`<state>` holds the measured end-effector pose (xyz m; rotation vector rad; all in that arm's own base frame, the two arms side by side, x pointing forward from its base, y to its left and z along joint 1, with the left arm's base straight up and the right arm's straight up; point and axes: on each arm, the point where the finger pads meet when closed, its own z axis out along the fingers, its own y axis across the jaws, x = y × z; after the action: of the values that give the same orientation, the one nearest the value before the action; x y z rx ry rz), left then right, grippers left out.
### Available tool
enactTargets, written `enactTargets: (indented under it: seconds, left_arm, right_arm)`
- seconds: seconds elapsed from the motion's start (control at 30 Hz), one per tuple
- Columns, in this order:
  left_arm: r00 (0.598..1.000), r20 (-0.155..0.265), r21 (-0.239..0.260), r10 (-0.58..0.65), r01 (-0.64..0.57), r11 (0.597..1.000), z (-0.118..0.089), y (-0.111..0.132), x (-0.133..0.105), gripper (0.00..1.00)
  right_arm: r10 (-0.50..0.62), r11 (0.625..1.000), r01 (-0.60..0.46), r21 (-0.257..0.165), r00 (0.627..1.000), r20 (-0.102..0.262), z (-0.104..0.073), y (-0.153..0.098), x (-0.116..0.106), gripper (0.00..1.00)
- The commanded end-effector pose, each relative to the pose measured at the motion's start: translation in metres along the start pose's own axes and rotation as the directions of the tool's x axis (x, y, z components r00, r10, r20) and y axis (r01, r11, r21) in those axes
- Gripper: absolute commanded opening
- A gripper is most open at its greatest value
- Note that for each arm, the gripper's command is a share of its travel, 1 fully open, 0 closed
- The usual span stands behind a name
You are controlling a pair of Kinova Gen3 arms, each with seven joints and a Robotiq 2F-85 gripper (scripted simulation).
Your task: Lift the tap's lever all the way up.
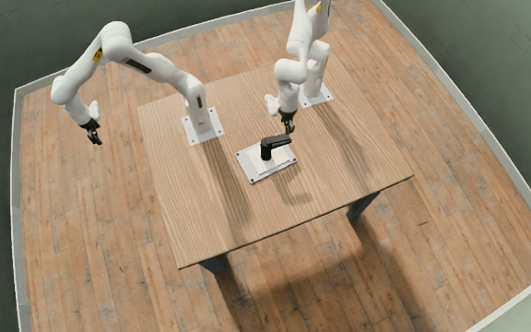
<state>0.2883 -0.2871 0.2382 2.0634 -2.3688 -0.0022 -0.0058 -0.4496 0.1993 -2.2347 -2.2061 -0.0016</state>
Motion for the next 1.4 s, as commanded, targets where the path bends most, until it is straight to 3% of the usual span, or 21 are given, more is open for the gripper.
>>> enactTargets:
  seconds: [0.0, 0.53, 0.57, 1.37]
  left_arm:
    - [1.000, -0.001, 0.002, 0.000, 0.000, 1.000, -0.0008, -0.0003, 0.0002, 0.609]
    - [1.000, -0.001, 0.002, 0.000, 0.000, 1.000, -0.0008, -0.0003, 0.0002, 0.519]
    - [1.000, -0.001, 0.002, 0.000, 0.000, 1.000, -0.0008, -0.0003, 0.0002, 0.736]
    - [1.000, -0.001, 0.002, 0.000, 0.000, 1.000, -0.0008, -0.0003, 0.0002, 0.736]
  right_arm:
    - [0.000, 1.000, 0.000, 0.000, 1.000, 0.002, -0.0007, 0.0000, -0.0004, 1.000]
    - [0.000, 1.000, 0.000, 0.000, 1.000, 0.002, -0.0007, 0.0000, -0.0004, 1.000]
    - [0.000, 1.000, 0.000, 0.000, 1.000, 0.002, -0.0007, 0.0000, -0.0004, 1.000]
    - [0.000, 1.000, 0.000, 0.000, 1.000, 0.002, -0.0007, 0.0000, -0.0004, 1.000]
